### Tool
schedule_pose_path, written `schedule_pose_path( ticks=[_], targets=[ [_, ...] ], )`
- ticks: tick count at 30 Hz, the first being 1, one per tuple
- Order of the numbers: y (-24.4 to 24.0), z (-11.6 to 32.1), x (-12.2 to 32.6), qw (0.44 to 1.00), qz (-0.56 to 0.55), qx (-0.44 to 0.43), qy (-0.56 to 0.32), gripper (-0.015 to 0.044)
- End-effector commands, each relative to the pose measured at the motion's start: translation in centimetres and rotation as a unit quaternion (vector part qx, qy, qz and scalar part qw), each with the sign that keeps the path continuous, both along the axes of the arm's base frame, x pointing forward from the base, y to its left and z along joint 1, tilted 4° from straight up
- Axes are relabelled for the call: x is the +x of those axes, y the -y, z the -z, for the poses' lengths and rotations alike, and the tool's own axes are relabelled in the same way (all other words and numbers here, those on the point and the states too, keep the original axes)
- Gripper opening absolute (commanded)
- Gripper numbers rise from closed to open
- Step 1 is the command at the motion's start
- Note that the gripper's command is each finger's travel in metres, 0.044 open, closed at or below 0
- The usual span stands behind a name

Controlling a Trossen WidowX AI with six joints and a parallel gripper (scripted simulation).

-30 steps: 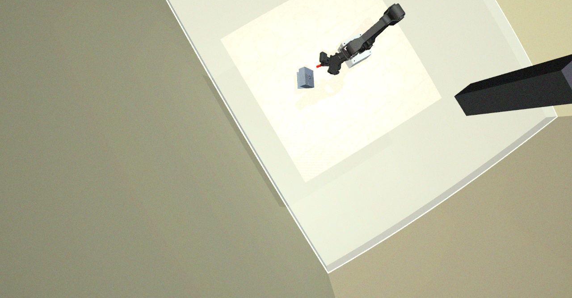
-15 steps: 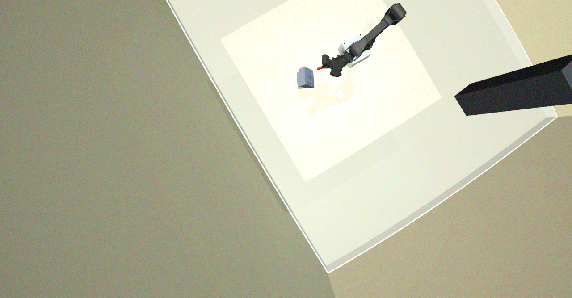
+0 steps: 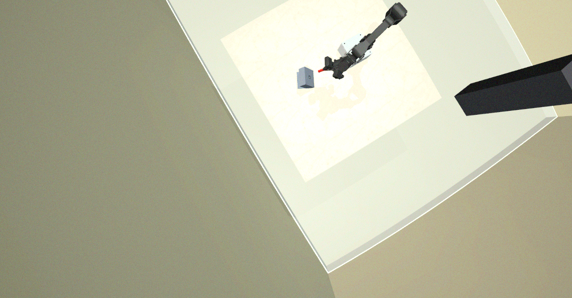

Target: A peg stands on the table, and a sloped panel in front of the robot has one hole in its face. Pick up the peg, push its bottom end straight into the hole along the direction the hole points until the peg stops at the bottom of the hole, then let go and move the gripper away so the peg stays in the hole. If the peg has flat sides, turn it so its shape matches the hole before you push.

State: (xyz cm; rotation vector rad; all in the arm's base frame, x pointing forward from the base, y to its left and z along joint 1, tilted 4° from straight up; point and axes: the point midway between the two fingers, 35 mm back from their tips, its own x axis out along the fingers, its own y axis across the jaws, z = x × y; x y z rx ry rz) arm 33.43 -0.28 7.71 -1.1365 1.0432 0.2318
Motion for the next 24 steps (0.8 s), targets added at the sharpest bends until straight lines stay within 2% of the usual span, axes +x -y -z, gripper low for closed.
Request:
schedule_pose_path(
  ticks=[1,24],
  targets=[
    [0.0,0.2,0.0,1.000,0.002,-0.002,0.002,0.0000],
    [0.0,2.2,2.1,1.000,-0.009,-0.007,0.019,0.0000]
  ],
)
